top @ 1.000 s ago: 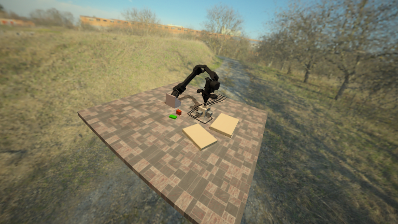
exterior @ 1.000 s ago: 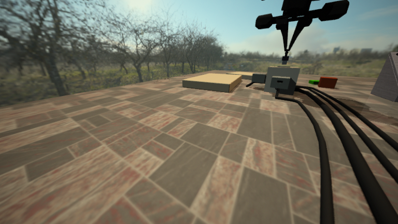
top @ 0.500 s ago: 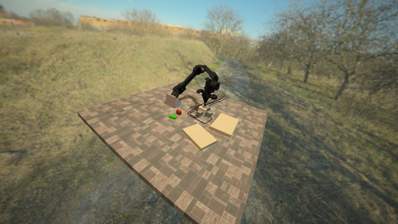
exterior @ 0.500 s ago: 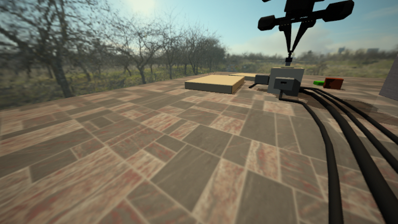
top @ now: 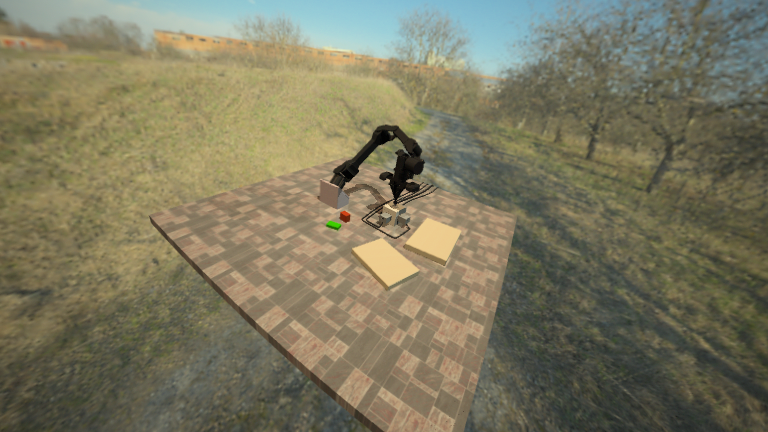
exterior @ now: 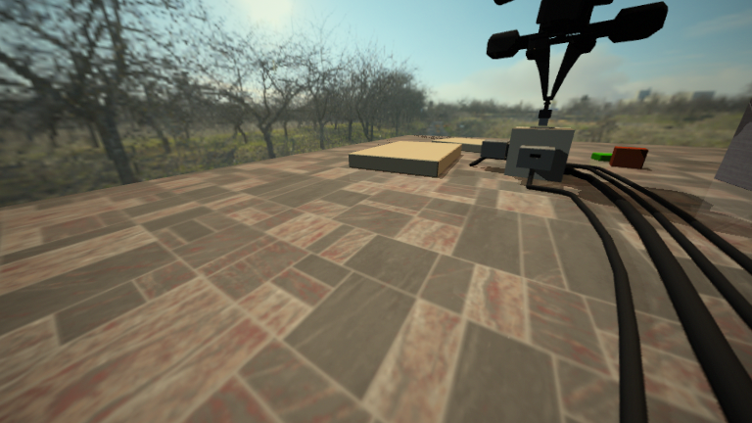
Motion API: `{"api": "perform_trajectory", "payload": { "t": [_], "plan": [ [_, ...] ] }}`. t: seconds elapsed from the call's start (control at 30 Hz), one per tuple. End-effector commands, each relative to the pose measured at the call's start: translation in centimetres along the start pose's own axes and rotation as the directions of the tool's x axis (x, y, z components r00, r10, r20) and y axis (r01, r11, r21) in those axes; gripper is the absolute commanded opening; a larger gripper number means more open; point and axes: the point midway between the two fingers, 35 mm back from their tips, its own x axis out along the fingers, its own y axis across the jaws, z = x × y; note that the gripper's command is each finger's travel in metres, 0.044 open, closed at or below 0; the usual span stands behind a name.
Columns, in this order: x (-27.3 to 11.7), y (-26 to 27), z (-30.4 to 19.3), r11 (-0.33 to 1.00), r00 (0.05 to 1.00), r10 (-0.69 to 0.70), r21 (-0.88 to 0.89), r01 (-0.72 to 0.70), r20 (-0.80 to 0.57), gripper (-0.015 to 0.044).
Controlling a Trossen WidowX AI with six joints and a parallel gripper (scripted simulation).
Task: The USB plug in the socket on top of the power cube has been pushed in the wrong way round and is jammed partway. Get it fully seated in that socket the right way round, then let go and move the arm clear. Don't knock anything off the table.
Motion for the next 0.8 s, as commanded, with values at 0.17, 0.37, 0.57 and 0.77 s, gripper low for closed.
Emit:
{"api": "perform_trajectory", "payload": {
  "t": [0.17, 0.37, 0.57, 0.77],
  "plan": [
    [0.10, 0.01, -0.05, 1.000, 1.000, 0.000, 0.004, 0.000, -0.004, 0.0000],
    [0.17, 0.01, -0.05, 1.000, 1.000, 0.000, 0.004, 0.000, -0.004, 0.0000],
    [0.25, 0.01, -0.05, 1.000, 1.000, 0.000, 0.004, 0.000, -0.004, 0.0000],
    [0.32, 0.01, -0.04, 1.000, 1.000, 0.000, 0.004, 0.000, -0.004, 0.0000]
  ]
}}
